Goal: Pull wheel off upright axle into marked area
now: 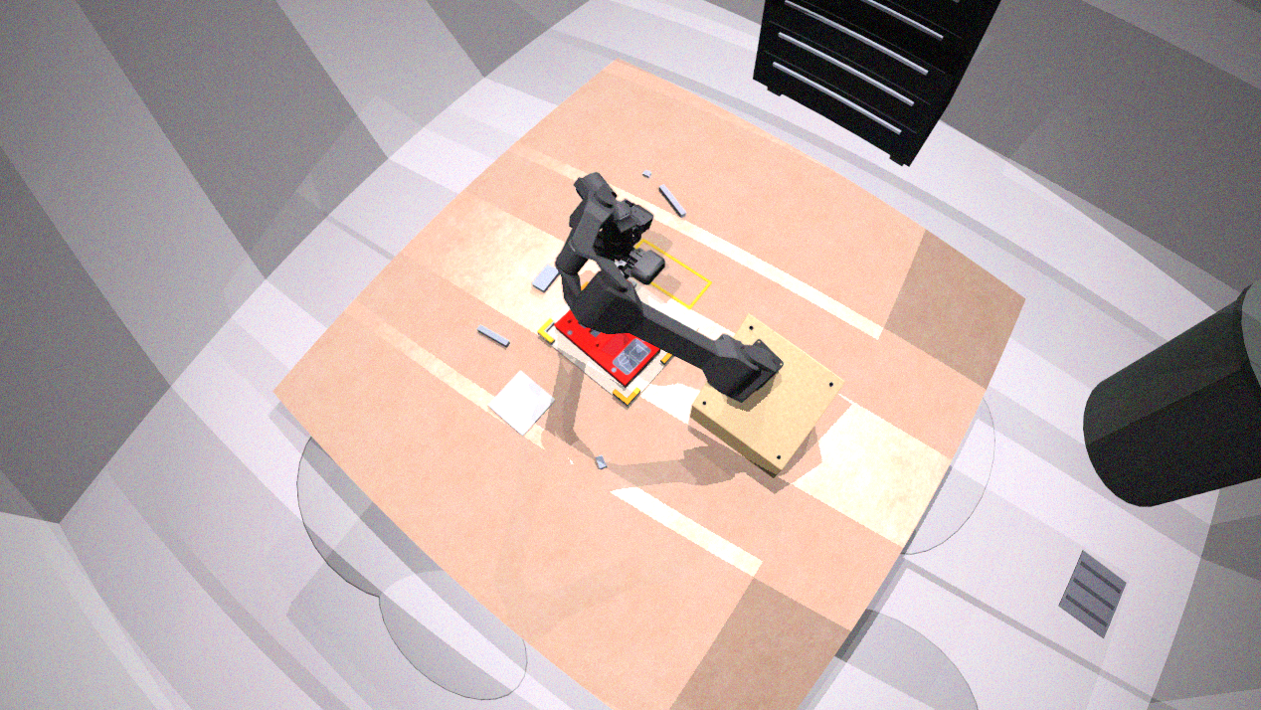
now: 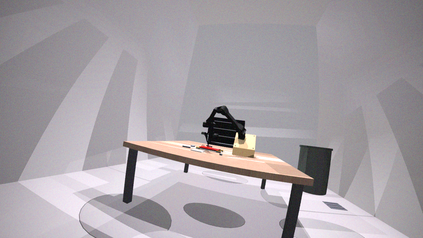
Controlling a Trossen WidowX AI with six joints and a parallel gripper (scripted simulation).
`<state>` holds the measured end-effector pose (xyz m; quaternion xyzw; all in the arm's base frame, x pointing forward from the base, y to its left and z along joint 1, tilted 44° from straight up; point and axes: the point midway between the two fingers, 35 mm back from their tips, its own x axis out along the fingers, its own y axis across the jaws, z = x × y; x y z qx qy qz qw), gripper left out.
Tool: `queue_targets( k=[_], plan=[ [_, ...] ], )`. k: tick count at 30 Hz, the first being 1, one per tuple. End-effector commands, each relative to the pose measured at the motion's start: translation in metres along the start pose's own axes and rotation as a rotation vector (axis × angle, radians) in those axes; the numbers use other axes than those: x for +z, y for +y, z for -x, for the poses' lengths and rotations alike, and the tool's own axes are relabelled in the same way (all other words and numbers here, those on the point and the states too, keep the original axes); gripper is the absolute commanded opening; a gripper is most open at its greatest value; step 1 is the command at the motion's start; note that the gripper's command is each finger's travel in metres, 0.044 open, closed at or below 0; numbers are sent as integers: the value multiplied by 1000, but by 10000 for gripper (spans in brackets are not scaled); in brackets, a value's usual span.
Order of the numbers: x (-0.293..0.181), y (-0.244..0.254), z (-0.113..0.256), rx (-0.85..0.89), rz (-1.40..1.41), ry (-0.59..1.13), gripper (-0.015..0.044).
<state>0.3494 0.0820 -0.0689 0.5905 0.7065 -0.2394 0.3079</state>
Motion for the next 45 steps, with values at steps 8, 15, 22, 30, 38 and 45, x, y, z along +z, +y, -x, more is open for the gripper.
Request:
queue_targets(
  k=[8, 15, 22, 30, 38, 45],
  plan=[
    [0, -2, 30, 7, 6, -3, 0],
    [3, -8, 26, 0, -5, 5, 0],
    [42, -23, 31, 4, -2, -6, 0],
    [84, -48, 35, 6, 4, -9, 0],
    [91, -52, 32, 6, 5, -9, 0],
    [90, -52, 15, 7, 5, -8, 0]
  ],
)
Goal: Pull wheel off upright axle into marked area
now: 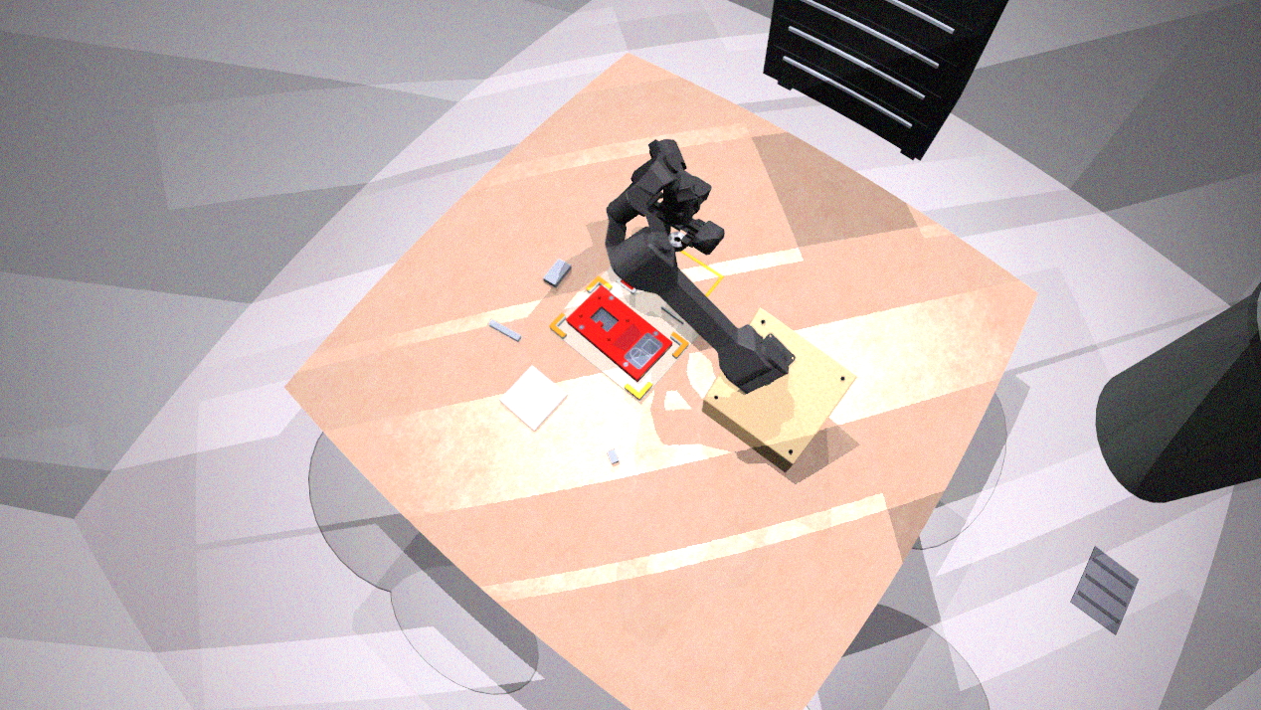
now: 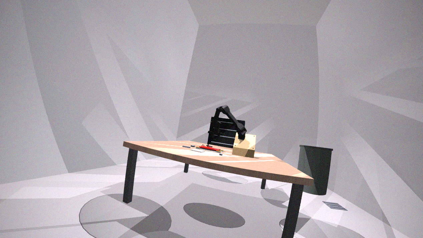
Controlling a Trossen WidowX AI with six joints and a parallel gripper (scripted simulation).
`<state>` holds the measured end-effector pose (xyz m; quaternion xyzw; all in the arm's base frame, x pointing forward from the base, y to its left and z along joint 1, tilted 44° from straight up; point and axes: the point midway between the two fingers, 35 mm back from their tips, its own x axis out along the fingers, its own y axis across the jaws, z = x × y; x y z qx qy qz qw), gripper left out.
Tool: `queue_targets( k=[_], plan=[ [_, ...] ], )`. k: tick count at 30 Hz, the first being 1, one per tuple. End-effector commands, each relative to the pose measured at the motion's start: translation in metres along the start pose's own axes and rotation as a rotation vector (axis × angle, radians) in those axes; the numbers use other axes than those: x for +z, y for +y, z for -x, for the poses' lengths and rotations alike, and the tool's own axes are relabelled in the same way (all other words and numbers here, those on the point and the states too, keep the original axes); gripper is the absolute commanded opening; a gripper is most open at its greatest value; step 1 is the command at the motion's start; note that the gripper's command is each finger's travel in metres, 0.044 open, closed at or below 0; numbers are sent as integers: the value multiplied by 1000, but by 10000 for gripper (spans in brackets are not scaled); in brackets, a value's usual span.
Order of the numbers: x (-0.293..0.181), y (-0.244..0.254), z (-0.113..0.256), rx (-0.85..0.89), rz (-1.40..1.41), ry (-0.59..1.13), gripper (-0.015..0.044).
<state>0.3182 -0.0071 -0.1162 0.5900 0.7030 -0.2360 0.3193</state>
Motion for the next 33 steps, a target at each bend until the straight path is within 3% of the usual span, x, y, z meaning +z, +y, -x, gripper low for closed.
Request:
queue_targets(
  k=[1, 15, 21, 33],
  plan=[
    [0, -4, -10, -5, -12, 7, 0],
    [-2, -4, -90, -5, -12, 11, 0],
    [-2, -5, -94, -5, -12, 12, 0],
    [-2, -3, -83, -12, -6, 6, 300]
  ],
)
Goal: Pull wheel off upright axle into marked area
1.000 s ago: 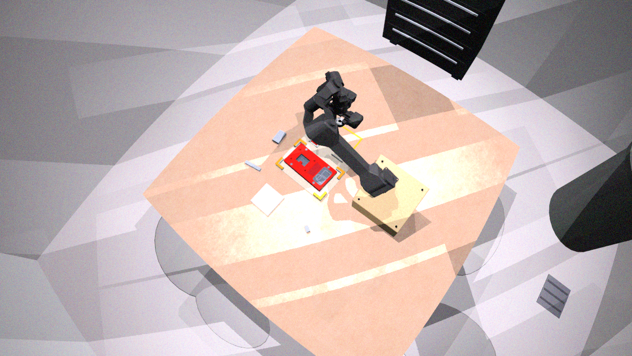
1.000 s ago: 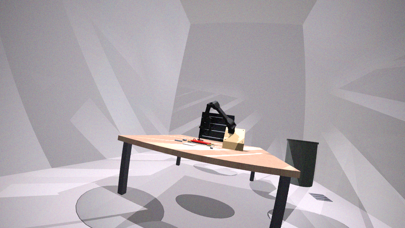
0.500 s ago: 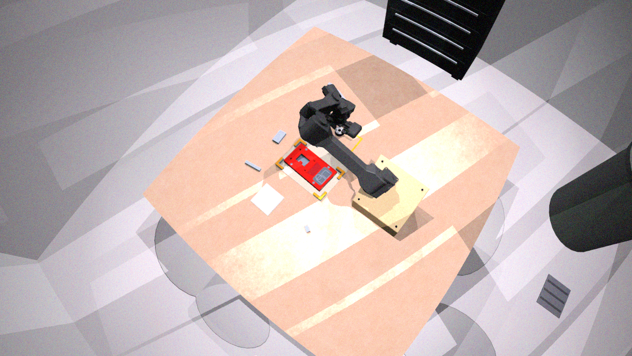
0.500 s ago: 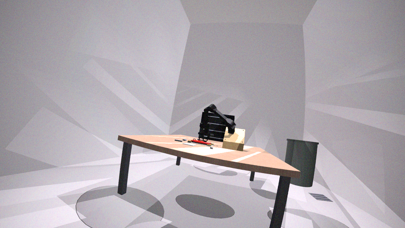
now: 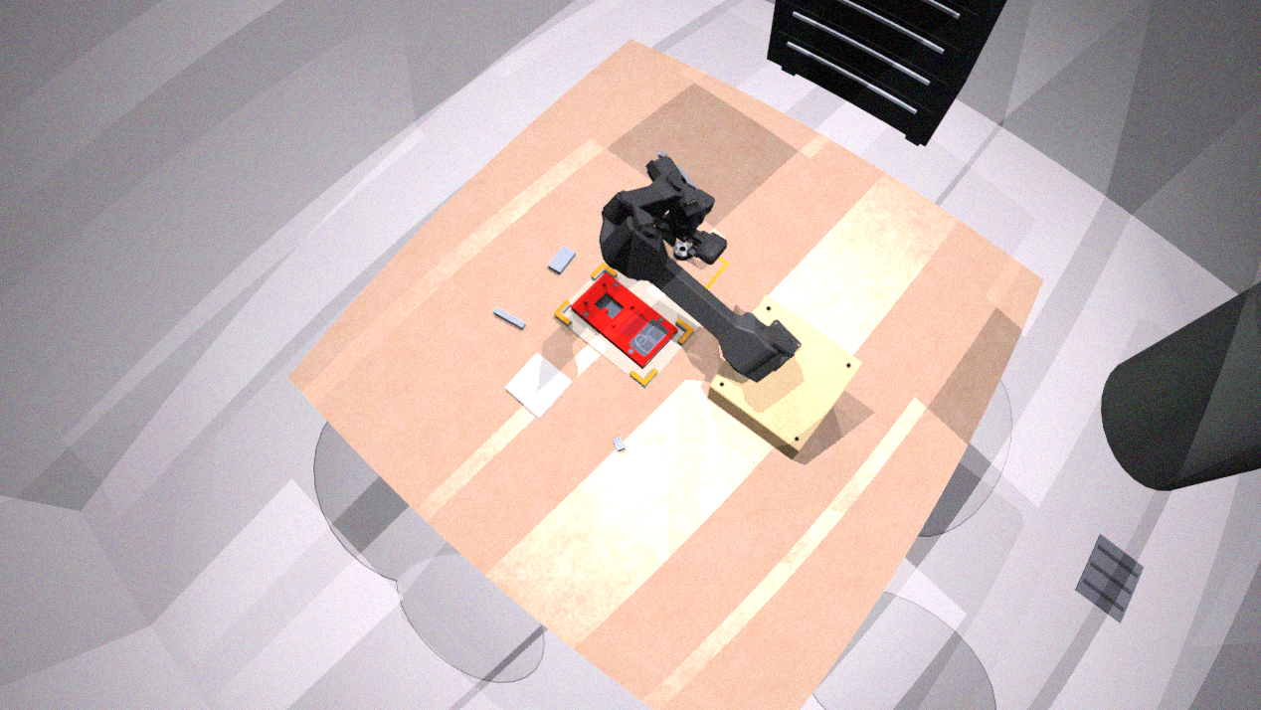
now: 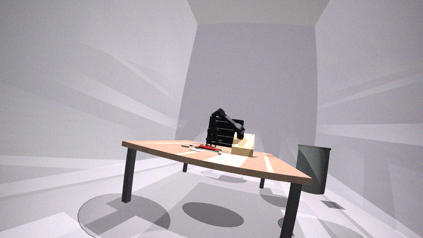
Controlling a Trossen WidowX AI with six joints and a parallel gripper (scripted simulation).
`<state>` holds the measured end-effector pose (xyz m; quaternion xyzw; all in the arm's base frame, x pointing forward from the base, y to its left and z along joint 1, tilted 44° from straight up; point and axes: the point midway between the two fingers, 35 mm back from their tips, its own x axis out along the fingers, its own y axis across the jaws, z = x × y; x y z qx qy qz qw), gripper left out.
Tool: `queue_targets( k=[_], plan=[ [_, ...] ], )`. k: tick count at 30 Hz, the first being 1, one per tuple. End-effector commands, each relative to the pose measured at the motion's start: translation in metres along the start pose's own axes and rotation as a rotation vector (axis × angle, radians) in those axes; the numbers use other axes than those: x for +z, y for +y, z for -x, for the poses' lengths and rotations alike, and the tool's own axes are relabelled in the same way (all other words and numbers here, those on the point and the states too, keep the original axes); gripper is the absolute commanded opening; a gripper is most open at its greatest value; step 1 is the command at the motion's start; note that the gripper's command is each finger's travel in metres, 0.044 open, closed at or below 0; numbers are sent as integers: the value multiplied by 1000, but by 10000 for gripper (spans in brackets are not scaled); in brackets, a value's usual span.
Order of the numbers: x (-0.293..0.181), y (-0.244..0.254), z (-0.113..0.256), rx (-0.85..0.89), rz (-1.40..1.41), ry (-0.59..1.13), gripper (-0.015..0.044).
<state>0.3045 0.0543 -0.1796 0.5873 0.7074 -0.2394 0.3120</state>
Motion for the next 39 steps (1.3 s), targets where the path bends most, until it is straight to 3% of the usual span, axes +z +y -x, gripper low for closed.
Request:
queue_targets(
  k=[1, 6, 11, 13, 17, 22, 39],
  plan=[
    [1, 1, 13, 3, 3, -2, 300],
    [1, 1, 58, 10, -2, 0, 300],
    [1, 0, 61, 10, -2, 0, 300],
    [-1, -6, 56, 11, -11, 5, 353],
    [-14, -41, 82, 9, -10, -1, 440],
    [-33, -83, 104, 6, -6, -1, 440],
    [-34, -84, 104, 6, -6, 0, 440]
  ],
)
